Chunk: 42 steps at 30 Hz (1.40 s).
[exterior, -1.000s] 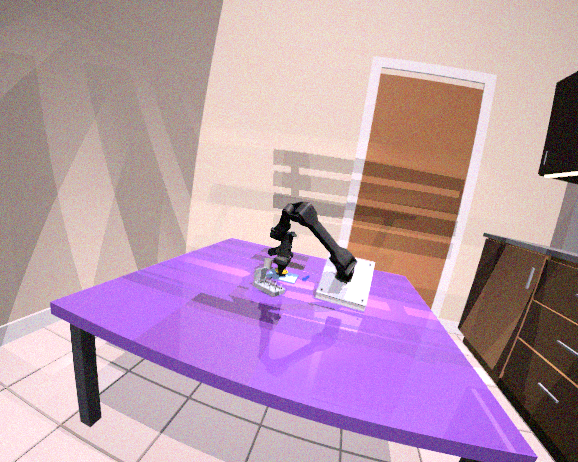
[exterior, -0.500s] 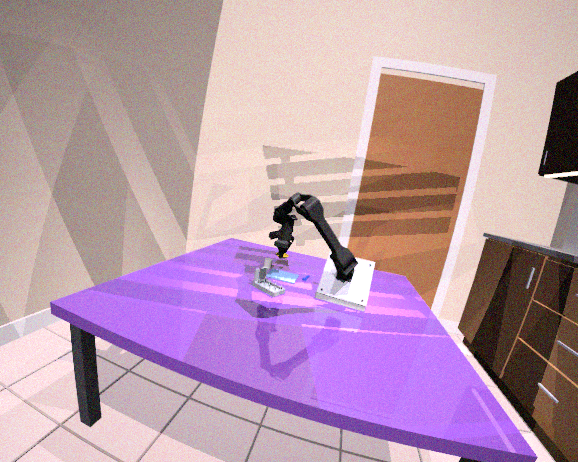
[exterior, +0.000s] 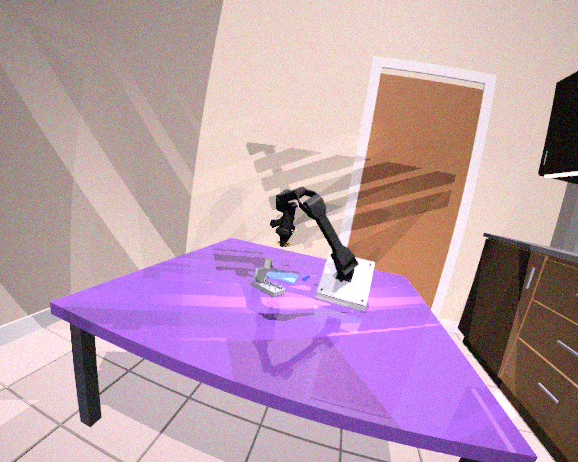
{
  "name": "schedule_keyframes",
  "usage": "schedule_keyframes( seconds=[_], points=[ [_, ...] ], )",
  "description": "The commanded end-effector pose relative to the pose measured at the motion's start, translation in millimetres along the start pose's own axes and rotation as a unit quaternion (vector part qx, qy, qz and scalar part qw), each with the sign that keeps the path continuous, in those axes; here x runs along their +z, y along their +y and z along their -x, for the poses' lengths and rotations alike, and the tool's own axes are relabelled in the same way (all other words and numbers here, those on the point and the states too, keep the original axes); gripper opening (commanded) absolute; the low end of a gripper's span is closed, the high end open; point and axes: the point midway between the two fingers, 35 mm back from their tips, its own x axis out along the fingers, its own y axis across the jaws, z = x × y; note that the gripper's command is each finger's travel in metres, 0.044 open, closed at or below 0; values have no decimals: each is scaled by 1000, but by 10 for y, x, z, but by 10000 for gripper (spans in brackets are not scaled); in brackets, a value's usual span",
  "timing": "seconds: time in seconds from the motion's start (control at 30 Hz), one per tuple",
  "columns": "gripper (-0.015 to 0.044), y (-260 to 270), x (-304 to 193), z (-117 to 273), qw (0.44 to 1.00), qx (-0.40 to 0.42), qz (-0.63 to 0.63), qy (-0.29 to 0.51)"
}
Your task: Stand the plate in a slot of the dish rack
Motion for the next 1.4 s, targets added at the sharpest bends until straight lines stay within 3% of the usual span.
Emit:
schedule_keyframes(
  seconds=[0.0,0.23,0.7,1.37],
  points=[
    [0,-7,-4,135,1000,2,2,4],
    [0,28,7,229,1000,4,-9,4],
    [0,693,-23,324,971,1,-241,3],
    [0,1601,-275,352,831,6,-557,2]
  ],
)
